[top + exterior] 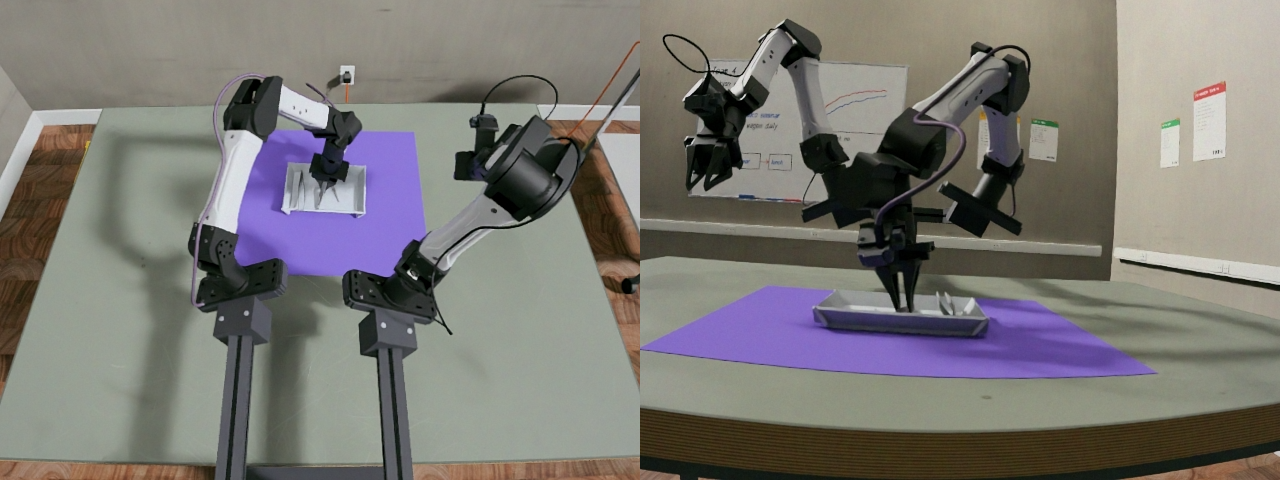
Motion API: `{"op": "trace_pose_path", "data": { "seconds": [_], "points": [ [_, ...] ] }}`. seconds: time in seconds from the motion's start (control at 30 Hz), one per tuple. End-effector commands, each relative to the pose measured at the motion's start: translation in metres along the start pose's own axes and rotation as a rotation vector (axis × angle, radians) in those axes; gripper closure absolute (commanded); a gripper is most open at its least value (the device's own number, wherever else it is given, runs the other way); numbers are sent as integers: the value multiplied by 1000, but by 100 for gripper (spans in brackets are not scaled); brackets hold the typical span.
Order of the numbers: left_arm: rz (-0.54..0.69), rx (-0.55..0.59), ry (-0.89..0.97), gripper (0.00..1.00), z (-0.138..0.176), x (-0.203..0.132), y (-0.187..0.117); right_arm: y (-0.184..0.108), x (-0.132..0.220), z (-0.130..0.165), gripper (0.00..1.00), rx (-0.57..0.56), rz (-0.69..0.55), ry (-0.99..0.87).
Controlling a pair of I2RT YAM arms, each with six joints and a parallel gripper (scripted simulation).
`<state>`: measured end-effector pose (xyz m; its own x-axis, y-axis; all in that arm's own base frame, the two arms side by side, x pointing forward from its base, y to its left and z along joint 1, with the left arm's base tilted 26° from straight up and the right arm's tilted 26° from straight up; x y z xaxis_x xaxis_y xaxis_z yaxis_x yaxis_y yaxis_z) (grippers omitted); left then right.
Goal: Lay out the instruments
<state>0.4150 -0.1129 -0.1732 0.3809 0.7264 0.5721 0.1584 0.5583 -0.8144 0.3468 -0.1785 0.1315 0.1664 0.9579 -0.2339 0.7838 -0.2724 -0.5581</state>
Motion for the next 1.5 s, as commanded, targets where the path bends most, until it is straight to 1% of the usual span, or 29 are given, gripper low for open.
{"op": "trace_pose_path", "data": {
  "seconds": [0.0, 0.37, 0.4, 0.47, 0.6, 0.7, 0.83, 0.87, 0.9, 1.0, 1.07, 1.13, 1.17, 1.4, 1.43, 1.47],
  "points": [
    [-3, -44, -16, 100, -11, 3, -16, -2, 0, -6, 67, -17, 2, -6],
    [-3, -44, -16, 100, -11, 3, -16, -2, 0, -6, 67, -17, 2, -6],
    [-3, -46, -11, 100, -11, 4, -25, -2, 0, -6, 67, -17, 2, -6],
    [-3, -45, 6, 100, -9, -1, -29, -2, 0, -6, 67, -17, 2, -6],
    [0, -18, 10, 100, -2, -1, -21, -2, 0, -6, 67, -17, 2, -6],
    [5, -43, 4, 100, -9, 0, -33, -2, 0, -6, 67, -17, 2, -6],
    [6, -44, 5, 100, -9, -1, -35, -2, 0, -6, 67, -17, 2, -6],
    [2, 4, 2, 100, 1, 1, -13, -2, 0, -6, 67, -17, 2, -6],
    [6, 14, 3, 100, 4, 1, -11, -2, 0, -6, 67, -17, 2, -6],
    [7, -31, -2, 100, -5, 4, -34, -2, 0, -6, 67, -17, 2, -6],
    [2, -33, 1, 100, -6, 2, -34, -2, 0, -6, 67, -17, 2, -6],
    [0, -19, 12, 100, -3, -2, -27, -2, 0, -6, 67, -17, 2, -6],
    [5, -47, 4, 100, -9, 1, -41, -2, 0, -6, 67, -17, 2, -6],
    [7, -38, 7, 100, -5, 1, -46, -2, 0, -6, 67, -17, 2, -6],
    [1, -2, -3, 100, 0, 6, -30, -2, 0, -6, 67, -17, 2, -6],
    [8, -24, -13, 100, -5, 10, -43, -2, 0, -6, 67, -17, 2, -6]
  ]
}}
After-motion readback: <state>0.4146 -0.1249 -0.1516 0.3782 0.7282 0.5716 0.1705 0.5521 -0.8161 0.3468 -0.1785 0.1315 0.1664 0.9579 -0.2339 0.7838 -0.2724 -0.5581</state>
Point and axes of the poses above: on each arm, the point where the finger pads meet when closed, its own y axis out along the fingers, its own x axis across the jaws, z = x × y, the point moved 1 cm from there along -y, back along the fingers, and after that the axes turned 13 degrees about y, right-handed, at the moved point
